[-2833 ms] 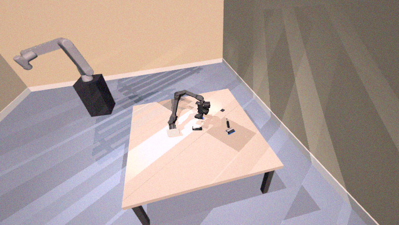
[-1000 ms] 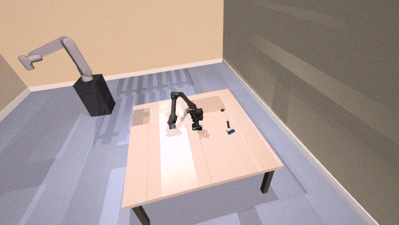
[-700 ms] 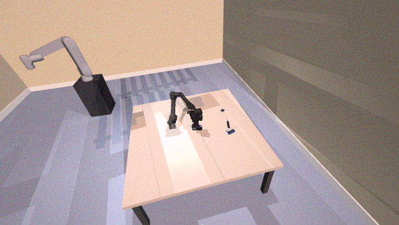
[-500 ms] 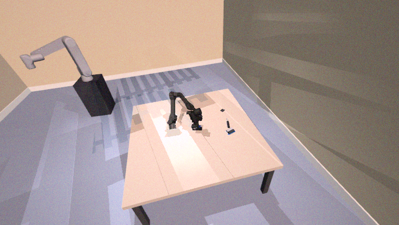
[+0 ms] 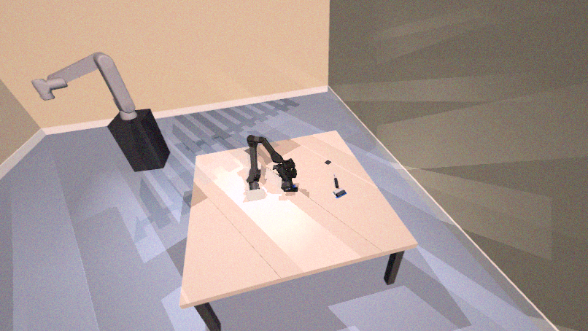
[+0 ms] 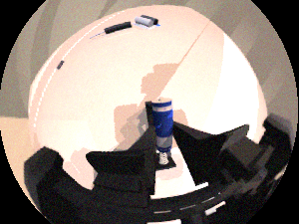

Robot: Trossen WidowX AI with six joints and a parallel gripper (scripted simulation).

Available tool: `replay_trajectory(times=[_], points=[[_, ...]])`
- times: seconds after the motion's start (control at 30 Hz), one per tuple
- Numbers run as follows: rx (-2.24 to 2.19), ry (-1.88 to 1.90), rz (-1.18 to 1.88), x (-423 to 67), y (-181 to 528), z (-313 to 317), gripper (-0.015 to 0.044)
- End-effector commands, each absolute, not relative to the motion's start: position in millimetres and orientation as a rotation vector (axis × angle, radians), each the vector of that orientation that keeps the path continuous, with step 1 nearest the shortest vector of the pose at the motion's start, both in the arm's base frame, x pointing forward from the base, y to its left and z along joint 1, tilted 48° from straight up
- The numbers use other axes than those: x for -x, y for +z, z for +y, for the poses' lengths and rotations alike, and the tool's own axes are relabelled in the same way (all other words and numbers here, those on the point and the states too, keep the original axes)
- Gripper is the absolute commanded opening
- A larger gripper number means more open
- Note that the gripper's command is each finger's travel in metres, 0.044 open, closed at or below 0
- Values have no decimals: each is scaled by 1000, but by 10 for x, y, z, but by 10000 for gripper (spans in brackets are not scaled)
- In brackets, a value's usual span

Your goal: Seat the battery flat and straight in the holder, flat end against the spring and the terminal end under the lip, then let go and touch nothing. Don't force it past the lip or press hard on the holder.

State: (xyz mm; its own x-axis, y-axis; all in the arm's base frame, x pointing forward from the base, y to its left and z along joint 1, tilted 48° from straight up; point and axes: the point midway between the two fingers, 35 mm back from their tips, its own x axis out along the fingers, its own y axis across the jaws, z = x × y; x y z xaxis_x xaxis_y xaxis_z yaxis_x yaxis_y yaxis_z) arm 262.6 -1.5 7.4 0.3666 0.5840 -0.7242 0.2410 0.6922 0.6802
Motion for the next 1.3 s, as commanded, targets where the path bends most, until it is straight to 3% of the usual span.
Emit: replay_trajectory(times=[0.0,1.27], points=[[-822,237,1178,-2621,86,-8,77],[-833,208,1110,-2394,89,79,77]])
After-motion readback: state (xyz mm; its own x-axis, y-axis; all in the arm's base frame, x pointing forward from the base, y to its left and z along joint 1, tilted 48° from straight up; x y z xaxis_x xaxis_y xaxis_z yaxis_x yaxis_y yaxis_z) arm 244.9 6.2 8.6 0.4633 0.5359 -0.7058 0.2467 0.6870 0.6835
